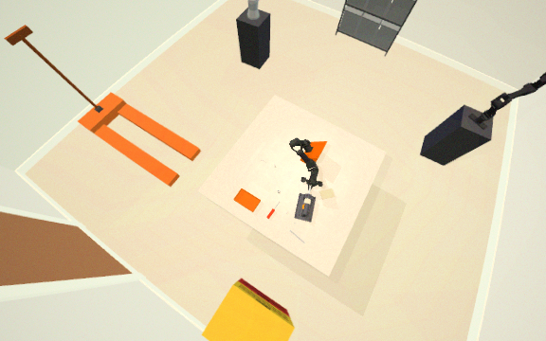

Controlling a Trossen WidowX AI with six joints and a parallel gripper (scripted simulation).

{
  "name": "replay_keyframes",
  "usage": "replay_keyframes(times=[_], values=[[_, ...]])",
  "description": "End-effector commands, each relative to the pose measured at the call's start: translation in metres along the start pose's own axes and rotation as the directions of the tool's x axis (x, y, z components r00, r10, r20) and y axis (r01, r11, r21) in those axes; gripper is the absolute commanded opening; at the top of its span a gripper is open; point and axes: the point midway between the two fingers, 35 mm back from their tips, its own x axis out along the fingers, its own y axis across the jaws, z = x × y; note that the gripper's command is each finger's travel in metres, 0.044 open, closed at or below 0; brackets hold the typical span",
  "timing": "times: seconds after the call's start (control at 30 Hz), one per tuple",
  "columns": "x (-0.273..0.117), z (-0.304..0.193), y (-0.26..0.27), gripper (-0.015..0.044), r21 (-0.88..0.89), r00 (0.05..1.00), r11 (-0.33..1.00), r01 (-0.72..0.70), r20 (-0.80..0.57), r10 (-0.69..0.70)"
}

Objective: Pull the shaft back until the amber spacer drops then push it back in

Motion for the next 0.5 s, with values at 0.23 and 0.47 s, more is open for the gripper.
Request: replay_keyframes(times=[0.23,0.47], values=[[0.0,0.0036,0.0001,0.0,0.008,1.0,1.0,-0.002,0.01,0.002],[-0.0004,0.003,0.0001,0.0,0.008,1.0,1.0,-0.002,0.01,0.002]])
